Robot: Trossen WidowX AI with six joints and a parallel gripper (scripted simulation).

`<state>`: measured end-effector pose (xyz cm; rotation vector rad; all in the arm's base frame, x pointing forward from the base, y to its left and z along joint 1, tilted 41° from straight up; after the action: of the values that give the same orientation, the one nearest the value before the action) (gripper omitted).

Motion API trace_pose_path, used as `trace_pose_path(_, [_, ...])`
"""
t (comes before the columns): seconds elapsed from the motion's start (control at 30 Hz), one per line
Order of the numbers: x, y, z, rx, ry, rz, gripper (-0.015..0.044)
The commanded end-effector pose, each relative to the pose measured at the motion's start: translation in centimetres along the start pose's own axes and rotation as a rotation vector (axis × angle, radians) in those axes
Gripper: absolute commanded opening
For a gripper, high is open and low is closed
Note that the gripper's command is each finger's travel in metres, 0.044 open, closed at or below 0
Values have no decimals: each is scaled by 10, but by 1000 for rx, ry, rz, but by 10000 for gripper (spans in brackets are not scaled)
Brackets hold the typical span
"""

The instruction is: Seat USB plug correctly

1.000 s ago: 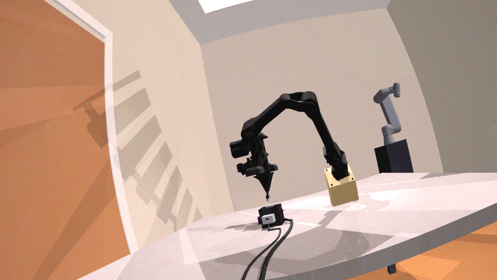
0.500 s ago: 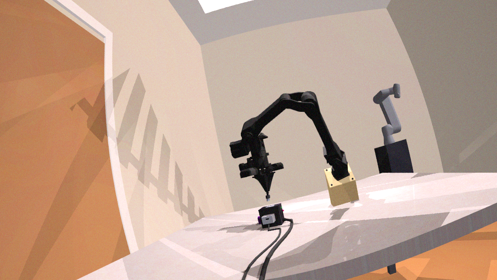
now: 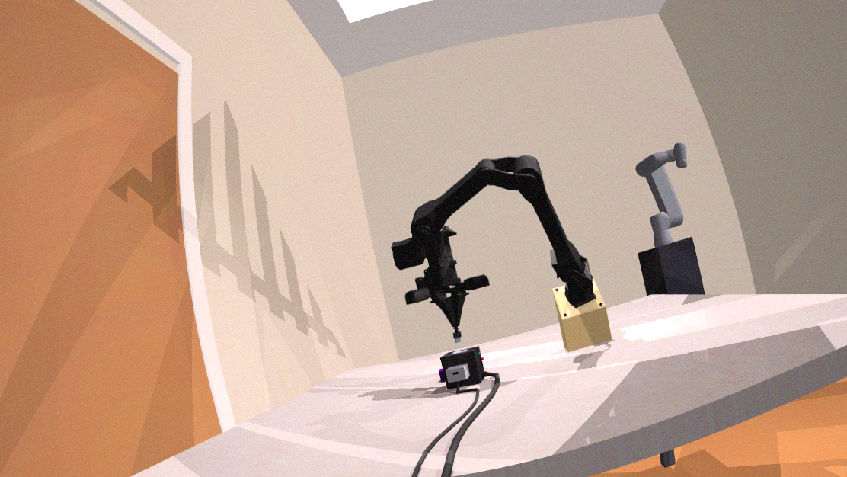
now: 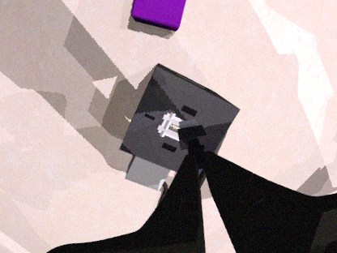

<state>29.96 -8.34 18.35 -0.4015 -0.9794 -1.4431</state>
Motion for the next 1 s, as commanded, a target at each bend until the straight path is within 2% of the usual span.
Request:
trace_pose_path(0.0, [0,0,0,-111,-1,-1,0])
trace_pose_path(0.63, [0,0,0,-604,-1,-1,0])
trace_pose_path(0.97, [0,0,0,-622,-1,-1,0])
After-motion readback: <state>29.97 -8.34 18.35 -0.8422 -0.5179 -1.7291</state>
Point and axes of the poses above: the point midway between the two fingers, 35 mm back from their tips, its own x axis back along the fingers, its own y axis across the jaws, z = x × y, the point moved 10 cm from there along x, back along the fingers, and after that the axes turned 2 degrees about -x, right-handed, at the moved point
